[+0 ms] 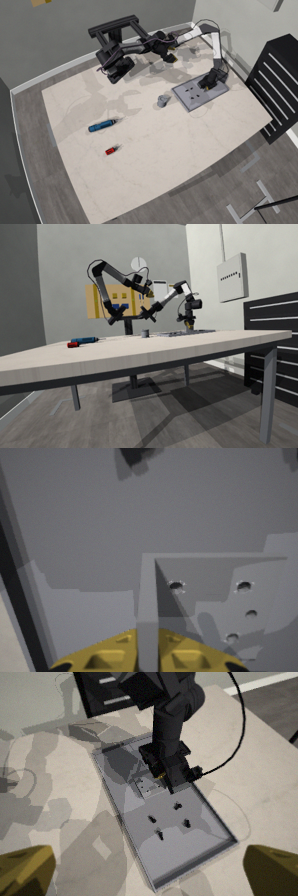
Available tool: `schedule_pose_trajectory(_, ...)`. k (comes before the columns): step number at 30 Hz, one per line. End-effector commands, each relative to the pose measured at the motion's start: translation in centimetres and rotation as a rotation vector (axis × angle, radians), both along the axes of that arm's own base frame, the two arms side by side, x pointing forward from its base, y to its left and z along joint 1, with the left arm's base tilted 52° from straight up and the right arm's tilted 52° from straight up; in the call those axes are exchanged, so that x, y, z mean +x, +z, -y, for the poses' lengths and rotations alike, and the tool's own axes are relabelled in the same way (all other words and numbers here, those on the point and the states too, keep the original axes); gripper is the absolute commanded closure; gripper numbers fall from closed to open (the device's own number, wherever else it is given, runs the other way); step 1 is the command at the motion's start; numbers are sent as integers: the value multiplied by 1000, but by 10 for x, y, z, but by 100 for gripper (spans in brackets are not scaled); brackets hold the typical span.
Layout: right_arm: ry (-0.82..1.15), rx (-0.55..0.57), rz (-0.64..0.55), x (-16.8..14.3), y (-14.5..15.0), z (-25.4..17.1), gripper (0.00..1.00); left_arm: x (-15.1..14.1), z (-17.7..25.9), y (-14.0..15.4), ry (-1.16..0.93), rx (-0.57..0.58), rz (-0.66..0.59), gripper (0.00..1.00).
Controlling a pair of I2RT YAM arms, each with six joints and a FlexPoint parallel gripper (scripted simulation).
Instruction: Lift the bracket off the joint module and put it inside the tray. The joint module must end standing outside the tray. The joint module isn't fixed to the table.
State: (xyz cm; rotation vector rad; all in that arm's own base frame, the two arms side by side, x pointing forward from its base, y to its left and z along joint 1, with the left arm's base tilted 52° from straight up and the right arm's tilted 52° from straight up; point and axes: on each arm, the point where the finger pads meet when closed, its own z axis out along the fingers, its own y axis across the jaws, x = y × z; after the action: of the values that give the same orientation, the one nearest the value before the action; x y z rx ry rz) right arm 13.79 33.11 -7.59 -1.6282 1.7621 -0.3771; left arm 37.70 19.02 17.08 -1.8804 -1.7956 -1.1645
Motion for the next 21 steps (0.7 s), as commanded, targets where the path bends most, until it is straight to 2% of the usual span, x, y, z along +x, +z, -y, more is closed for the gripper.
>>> schedule_pose_trajectory(1, -6, 15, 14, 6, -2, 1, 0, 11, -11, 4, -2, 3, 28, 100)
schedule_pose_trajectory(3, -6, 16, 15, 8, -4, 1, 0, 11, -14, -2, 4, 0, 26, 100)
schedule_pose_trajectory(5, -6, 19, 16, 10, -6, 1, 0, 8, -7, 3, -3, 11, 41, 100)
schedule_pose_trajectory(11, -8, 24, 20, 15, -13, 2, 0, -6, 19, 28, -4, 14, 46, 33)
schedule_pose_trajectory(13, -8, 24, 20, 15, -13, 2, 0, -6, 19, 28, -4, 14, 46, 33)
schedule_pose_trajectory(16, -6, 28, 16, 17, -16, 2, 0, -14, 34, 43, -4, 14, 52, 3)
schedule_pose_trajectory(21, -6, 29, 16, 21, -22, 4, 0, -24, 51, 59, -4, 13, 53, 3)
